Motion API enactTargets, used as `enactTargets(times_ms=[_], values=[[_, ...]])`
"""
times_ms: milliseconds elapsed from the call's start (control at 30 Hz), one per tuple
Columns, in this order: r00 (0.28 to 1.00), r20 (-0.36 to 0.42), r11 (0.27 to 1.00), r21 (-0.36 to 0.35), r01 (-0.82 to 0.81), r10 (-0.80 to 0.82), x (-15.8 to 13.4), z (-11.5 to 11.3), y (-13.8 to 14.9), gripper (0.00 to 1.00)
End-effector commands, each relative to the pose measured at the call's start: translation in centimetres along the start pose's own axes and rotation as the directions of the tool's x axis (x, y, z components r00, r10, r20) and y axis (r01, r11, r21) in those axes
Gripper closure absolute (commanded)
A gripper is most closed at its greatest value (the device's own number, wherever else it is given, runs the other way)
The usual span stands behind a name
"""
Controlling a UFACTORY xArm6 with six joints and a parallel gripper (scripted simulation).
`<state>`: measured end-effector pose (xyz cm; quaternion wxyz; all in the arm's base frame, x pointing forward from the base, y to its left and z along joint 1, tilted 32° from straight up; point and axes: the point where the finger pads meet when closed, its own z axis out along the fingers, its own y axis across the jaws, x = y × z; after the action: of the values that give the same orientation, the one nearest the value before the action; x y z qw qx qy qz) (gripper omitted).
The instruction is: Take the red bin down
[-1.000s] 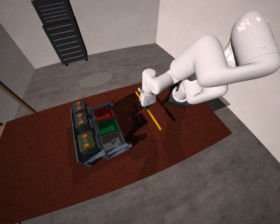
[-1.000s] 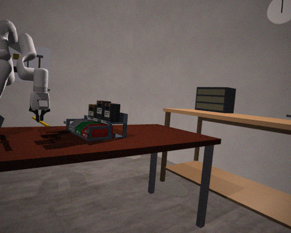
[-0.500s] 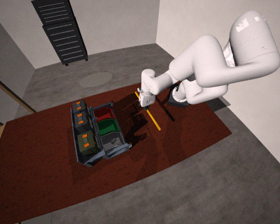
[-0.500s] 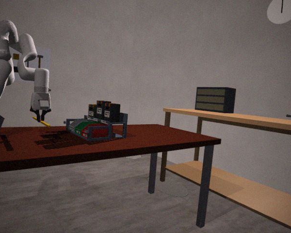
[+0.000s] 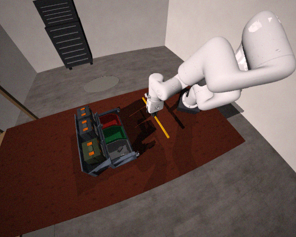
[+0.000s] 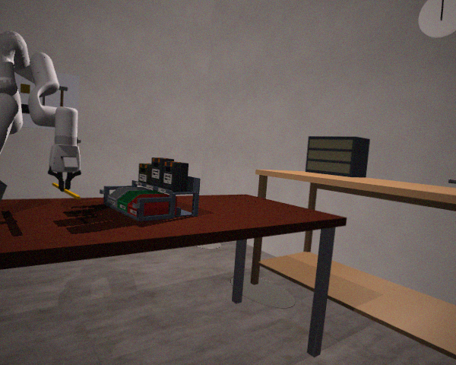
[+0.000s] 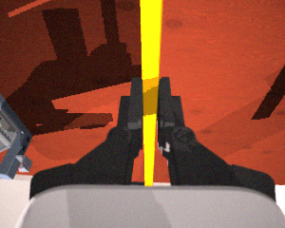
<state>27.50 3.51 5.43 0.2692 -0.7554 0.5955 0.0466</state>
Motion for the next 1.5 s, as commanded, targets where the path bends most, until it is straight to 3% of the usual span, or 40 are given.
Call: enactTargets(times_ms=[0, 467, 633, 1033, 1200, 1467], values=[[1.0, -0.001, 1.0, 0.002, 0.001, -0.001, 0.0, 0.0, -0.2, 1.0], [1.0, -0.001, 1.0, 0.002, 0.001, -0.001, 0.0, 0.0, -0.3, 1.0], [1.0, -0.001, 1.0, 0.002, 0.001, -0.001, 0.0, 2.0, -0.4, 1.0], [1.0, -0.001, 1.0, 0.002, 0.001, -0.001, 0.0, 2.0, -0.4, 1.0], [1.0, -0.001, 1.0, 0.002, 0.001, -0.001, 0.0, 3.9, -0.4, 1.0], [1.0, -0.001, 1.0, 0.002, 0.001, -0.001, 0.0, 3.9, -0.4, 1.0]])
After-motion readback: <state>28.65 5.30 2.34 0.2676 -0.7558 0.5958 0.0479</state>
